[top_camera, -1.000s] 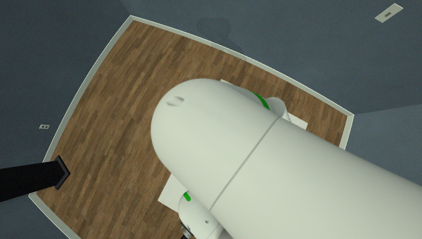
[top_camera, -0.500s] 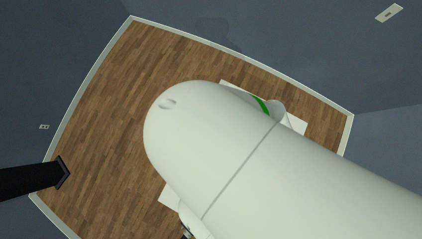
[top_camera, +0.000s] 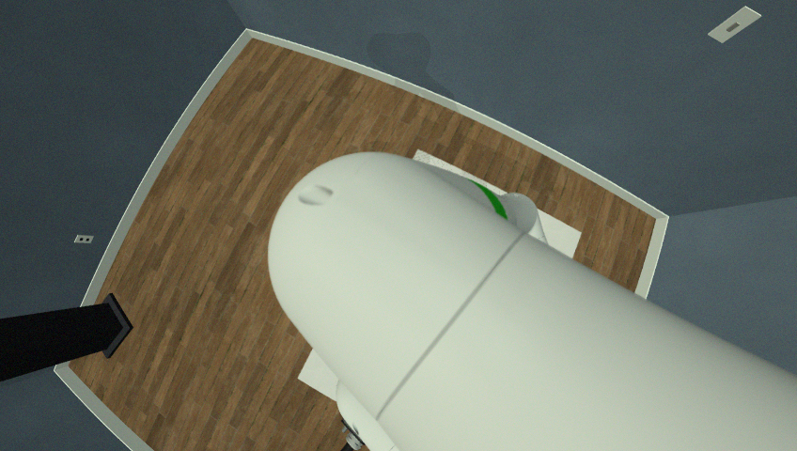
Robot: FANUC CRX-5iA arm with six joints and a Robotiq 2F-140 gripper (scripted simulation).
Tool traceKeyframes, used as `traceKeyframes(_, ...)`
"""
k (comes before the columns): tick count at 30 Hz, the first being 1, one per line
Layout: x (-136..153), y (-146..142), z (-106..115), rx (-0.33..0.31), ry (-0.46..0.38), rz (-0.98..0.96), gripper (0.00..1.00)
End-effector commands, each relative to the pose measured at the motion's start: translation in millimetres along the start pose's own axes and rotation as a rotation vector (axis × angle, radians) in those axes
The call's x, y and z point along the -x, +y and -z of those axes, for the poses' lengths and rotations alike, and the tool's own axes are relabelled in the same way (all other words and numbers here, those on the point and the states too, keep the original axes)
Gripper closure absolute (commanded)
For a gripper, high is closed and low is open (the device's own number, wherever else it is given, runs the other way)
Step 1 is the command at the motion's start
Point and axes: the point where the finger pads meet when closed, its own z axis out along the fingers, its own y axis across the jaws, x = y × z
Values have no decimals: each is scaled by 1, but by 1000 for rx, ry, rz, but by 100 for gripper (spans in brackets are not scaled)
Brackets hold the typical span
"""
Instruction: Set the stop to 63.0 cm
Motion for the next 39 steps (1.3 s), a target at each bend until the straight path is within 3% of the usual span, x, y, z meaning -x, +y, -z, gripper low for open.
traceKeyframes(1,0,2,-1,0,0,0,96)
traceKeyframes(39,0,12,-11,0,0,0,96)
